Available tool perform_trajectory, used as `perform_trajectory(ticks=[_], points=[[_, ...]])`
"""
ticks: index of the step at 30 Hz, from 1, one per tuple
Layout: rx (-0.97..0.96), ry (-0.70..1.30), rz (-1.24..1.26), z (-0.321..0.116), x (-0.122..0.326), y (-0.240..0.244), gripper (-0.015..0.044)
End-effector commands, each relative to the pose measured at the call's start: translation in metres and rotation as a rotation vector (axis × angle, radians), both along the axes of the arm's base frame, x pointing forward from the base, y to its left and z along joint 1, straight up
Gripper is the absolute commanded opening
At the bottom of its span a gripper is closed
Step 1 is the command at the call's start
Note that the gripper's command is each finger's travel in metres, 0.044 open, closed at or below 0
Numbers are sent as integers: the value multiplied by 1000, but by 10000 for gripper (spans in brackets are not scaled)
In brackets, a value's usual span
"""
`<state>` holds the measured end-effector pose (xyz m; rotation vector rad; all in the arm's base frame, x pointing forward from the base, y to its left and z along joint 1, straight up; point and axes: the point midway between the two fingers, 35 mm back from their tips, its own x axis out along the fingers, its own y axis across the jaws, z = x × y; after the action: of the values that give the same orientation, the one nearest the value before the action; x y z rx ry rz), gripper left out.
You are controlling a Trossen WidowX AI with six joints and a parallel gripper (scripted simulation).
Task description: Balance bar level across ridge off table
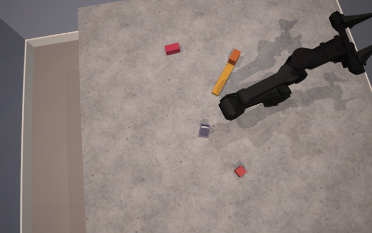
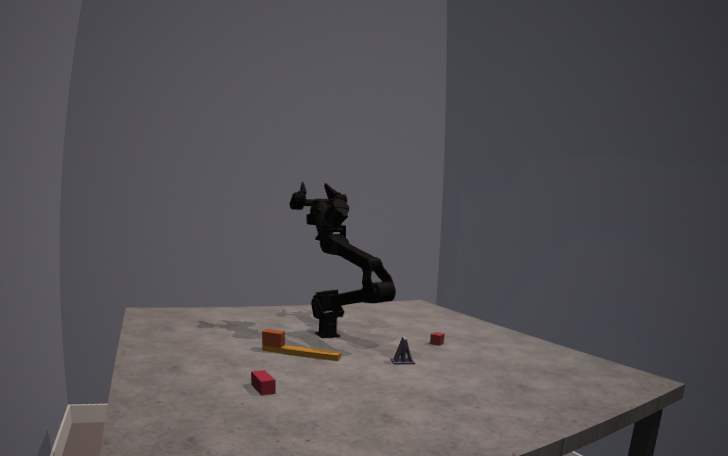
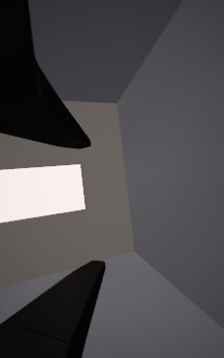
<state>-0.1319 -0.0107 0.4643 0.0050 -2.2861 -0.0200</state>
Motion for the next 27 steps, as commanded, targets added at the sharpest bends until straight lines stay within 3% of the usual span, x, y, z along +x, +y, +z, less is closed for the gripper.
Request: perform_trajectory(ticks=[1,4,27], points=[[4,-2,-1,0,-1,0,374],[63,-35,-19,-3,-8,-8,315],[761,-181,-113,-39,-50,-96,315]])
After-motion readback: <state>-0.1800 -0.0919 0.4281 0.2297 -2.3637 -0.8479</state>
